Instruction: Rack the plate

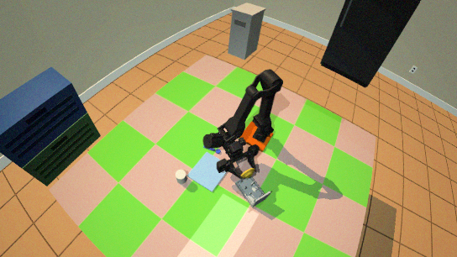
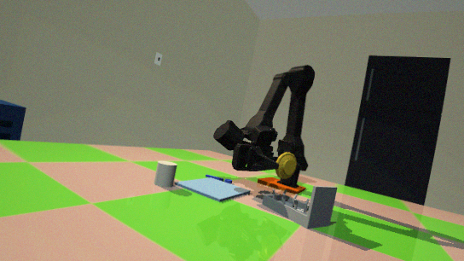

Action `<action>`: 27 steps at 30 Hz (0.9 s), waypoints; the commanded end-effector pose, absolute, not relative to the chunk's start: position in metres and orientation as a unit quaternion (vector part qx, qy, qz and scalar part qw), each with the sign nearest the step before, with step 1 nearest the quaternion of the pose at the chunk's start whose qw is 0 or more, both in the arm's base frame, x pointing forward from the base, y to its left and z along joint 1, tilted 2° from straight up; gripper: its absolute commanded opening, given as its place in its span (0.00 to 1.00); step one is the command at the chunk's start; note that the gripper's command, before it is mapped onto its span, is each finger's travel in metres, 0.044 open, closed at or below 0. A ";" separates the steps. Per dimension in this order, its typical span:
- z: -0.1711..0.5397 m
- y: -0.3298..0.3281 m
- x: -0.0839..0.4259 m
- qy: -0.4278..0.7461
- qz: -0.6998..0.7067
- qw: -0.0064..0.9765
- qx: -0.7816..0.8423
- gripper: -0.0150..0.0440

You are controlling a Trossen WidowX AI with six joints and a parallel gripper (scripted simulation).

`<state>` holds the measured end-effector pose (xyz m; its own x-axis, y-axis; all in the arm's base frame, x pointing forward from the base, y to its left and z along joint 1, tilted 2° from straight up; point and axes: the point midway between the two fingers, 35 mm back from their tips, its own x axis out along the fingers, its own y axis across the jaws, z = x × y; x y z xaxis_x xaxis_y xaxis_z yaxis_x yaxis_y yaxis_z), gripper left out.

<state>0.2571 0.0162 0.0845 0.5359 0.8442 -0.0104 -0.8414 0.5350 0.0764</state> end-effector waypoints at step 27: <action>0.061 0.018 0.267 0.030 0.482 0.876 0.024 0.25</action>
<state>0.2670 0.0157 0.0647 0.5359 0.8438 -0.0268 -0.8417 0.5365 0.0611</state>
